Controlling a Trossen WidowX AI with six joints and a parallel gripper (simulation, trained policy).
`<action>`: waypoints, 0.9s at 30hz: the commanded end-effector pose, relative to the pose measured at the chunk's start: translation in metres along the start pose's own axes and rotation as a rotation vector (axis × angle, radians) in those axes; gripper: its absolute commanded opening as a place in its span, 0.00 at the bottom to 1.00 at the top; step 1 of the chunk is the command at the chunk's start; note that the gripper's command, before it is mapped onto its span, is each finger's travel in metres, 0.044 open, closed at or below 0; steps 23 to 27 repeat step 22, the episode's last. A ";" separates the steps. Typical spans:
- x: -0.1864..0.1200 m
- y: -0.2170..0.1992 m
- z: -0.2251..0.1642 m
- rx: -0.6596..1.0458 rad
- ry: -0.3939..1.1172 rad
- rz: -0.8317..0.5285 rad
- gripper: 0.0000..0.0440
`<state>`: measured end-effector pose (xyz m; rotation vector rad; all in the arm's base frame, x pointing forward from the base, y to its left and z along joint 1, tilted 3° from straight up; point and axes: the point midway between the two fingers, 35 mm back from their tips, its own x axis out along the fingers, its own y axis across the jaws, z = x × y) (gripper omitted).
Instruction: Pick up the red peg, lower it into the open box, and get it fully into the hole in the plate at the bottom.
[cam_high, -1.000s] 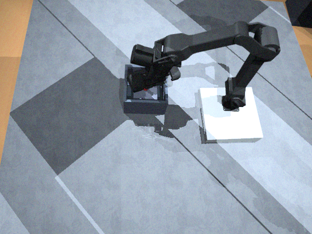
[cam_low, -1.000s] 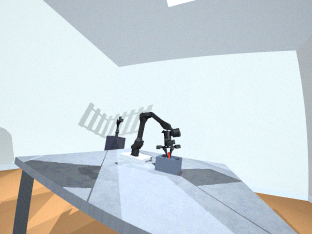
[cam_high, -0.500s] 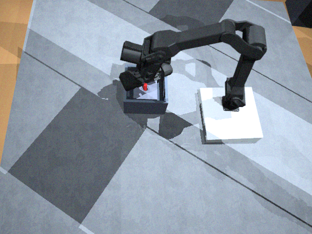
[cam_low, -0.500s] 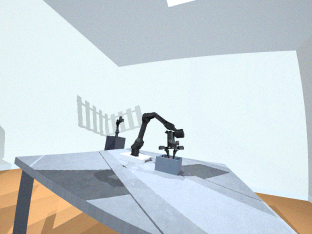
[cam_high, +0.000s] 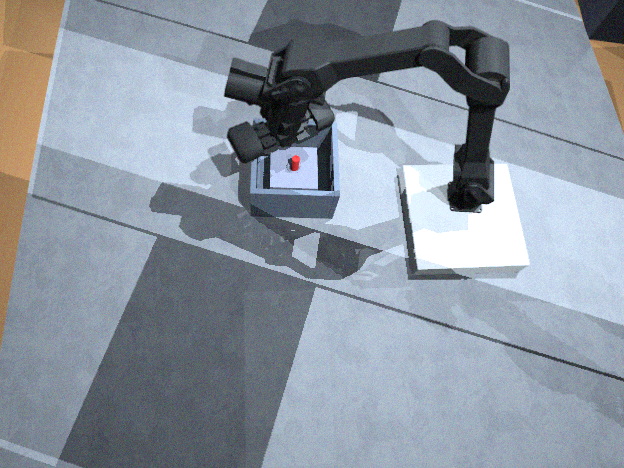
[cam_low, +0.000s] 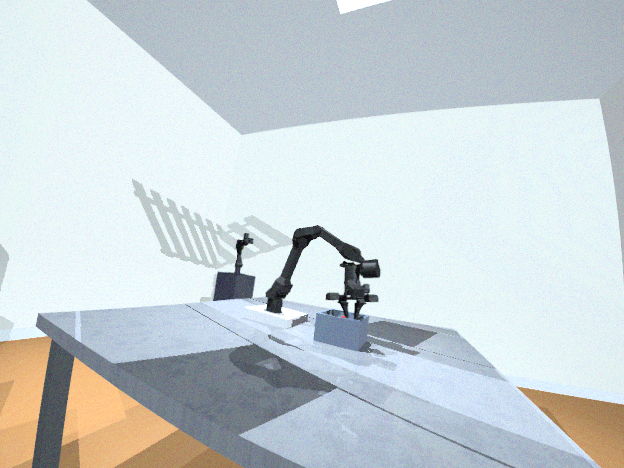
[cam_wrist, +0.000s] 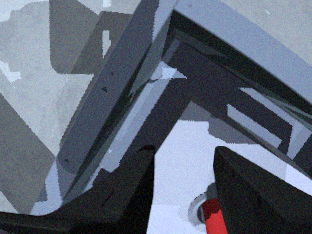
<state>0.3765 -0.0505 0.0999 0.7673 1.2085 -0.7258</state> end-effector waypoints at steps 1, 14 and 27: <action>0.006 -0.001 0.004 -0.006 0.020 -0.016 0.27; 0.016 -0.009 0.026 0.000 0.056 -0.054 0.26; 0.016 -0.020 0.046 0.008 0.050 -0.074 0.26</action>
